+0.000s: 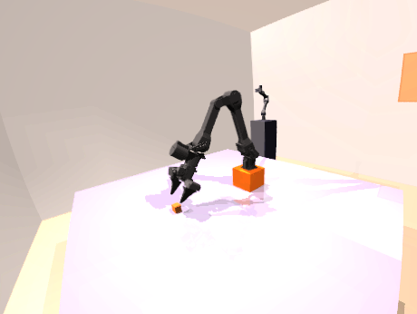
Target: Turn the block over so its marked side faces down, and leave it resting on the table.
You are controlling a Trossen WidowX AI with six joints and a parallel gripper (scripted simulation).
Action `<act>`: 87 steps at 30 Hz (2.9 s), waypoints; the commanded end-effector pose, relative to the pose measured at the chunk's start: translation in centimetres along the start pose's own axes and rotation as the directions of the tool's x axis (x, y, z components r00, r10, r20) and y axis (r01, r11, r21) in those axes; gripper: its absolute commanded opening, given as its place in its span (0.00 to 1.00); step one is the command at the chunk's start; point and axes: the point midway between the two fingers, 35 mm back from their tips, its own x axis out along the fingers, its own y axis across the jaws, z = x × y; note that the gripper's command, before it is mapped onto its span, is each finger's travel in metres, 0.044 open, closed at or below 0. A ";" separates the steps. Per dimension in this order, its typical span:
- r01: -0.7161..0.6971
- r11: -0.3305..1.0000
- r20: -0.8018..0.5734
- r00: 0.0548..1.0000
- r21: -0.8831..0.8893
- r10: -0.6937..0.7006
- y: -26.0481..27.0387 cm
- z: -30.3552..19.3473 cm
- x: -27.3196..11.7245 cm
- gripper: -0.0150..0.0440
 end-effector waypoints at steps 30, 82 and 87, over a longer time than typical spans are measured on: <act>0.006 1.000 -0.580 0.814 -0.018 -0.015 0.2 4.7 -2.2 1.00; 0.006 1.000 -0.581 0.814 -0.018 -0.015 0.1 -0.2 4.5 0.50; 0.006 1.000 -0.581 0.814 -0.018 -0.015 0.1 -0.2 4.5 0.44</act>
